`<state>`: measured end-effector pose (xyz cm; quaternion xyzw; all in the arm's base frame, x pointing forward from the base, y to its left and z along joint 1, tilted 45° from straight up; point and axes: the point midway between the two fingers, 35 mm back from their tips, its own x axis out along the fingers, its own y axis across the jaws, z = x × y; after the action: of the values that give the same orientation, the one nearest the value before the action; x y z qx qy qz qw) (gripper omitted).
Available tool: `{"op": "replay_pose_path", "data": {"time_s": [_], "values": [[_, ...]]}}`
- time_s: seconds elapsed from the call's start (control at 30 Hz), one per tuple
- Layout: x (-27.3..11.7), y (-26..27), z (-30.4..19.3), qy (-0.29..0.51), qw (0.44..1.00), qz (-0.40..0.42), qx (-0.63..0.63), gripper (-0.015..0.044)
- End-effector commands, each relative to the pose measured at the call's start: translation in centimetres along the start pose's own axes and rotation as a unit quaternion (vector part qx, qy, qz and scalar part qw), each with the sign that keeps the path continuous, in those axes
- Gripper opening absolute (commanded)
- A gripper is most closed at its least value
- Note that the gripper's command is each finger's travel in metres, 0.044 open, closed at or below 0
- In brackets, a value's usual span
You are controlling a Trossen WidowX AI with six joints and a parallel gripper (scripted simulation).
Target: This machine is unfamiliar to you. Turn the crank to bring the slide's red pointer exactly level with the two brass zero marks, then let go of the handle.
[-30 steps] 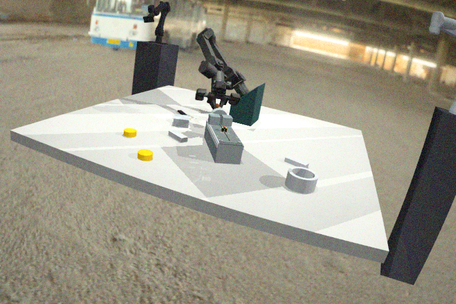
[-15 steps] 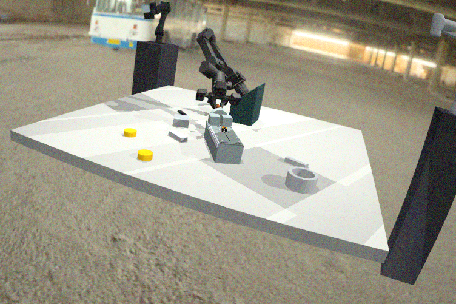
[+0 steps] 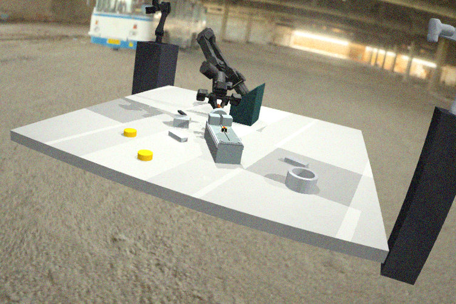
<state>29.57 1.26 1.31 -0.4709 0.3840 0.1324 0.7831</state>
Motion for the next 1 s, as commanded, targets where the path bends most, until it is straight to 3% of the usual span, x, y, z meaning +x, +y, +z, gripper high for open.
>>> {"op": "replay_pose_path", "data": {"time_s": [0.0,0.97], "values": [[0.20,0.87,-0.22,0.001,1.000,0.013,-0.003,0.0000],[0.88,1.69,-0.84,0.002,1.000,0.013,-0.003,0.0000]]}}
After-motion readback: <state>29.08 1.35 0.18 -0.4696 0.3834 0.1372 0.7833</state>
